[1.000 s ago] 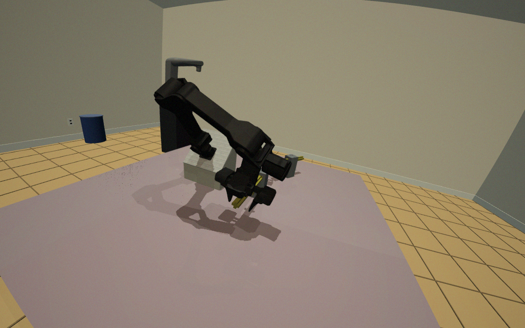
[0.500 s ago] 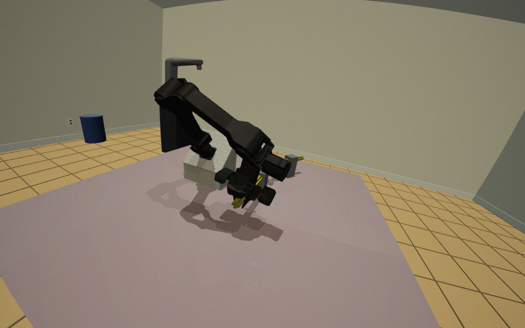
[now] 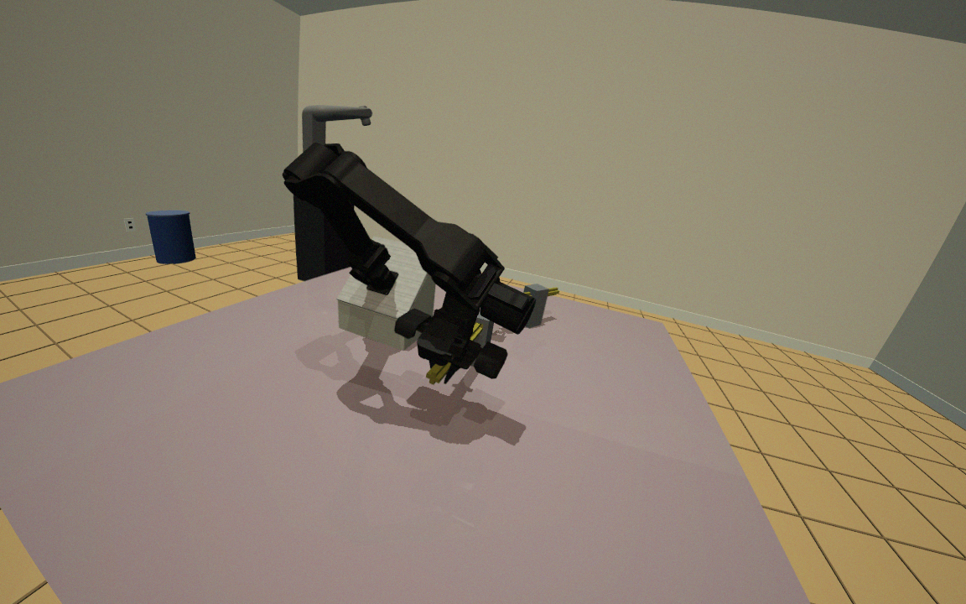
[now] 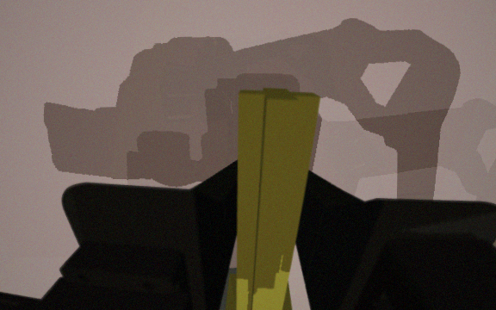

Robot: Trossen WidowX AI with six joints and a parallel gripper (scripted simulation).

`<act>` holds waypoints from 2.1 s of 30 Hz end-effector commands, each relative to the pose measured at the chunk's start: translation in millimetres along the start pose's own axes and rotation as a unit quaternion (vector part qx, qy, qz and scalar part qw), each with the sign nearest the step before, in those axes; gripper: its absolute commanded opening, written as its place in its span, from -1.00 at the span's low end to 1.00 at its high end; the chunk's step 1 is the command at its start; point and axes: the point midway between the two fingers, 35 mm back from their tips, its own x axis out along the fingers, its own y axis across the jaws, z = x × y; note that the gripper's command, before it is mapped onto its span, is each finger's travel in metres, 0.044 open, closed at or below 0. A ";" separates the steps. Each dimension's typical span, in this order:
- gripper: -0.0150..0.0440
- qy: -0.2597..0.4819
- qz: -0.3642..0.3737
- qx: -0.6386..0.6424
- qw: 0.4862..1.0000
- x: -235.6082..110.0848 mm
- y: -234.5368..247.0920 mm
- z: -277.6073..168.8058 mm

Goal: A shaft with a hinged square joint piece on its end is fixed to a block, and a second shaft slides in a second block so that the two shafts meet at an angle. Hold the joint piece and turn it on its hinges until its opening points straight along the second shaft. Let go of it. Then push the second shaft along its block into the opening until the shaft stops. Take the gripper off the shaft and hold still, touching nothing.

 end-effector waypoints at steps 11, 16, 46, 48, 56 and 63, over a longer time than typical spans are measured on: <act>-0.26 -0.003 0.056 -0.002 0.998 -0.5 0.9 0.3; -0.26 -0.003 0.076 -0.002 0.997 -0.5 0.9 -0.1; -0.49 -0.001 0.076 -0.002 0.997 1.4 0.1 -26.9; -0.49 -0.001 0.077 -0.002 0.997 1.5 0.1 -30.1; -0.49 -0.001 0.077 -0.002 0.997 1.6 0.0 -42.4; -0.49 -0.001 0.077 -0.002 0.997 1.7 0.0 -52.9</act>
